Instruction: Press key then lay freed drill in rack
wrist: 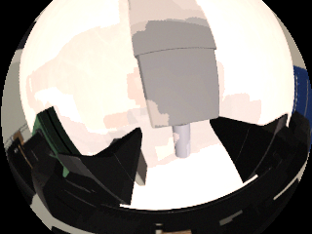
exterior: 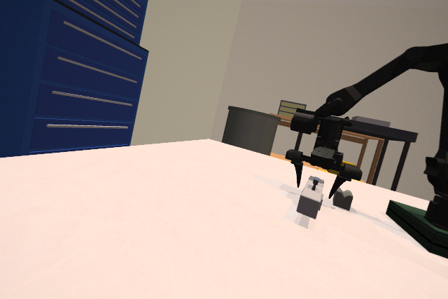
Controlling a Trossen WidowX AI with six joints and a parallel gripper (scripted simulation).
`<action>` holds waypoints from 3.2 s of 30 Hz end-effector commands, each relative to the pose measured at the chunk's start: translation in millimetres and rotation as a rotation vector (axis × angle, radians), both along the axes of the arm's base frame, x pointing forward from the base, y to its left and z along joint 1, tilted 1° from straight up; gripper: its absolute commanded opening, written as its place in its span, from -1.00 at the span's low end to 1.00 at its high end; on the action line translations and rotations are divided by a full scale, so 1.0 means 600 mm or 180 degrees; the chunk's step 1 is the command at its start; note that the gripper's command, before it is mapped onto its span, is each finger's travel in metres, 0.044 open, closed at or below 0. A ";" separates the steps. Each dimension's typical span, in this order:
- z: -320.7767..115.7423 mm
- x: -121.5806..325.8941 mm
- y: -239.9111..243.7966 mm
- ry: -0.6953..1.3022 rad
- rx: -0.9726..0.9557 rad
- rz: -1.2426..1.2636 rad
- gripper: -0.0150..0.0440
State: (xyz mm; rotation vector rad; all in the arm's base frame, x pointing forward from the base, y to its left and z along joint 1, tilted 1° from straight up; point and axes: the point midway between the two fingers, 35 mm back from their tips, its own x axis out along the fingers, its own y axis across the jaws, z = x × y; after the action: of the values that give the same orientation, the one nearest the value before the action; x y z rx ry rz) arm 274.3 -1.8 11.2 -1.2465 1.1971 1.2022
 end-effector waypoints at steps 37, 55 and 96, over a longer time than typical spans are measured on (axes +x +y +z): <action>0.003 0.001 -0.039 0.0003 -0.0017 -0.0013 -0.49; 0.005 0.001 -0.067 0.0003 -0.0013 -0.0021 -0.22; -0.005 0.001 -0.044 0.0000 -0.0033 -0.0006 0.91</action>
State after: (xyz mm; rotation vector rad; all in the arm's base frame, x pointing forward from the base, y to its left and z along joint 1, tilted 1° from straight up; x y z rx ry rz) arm 275.1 -27.8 8.2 -1.2532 1.2056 1.1961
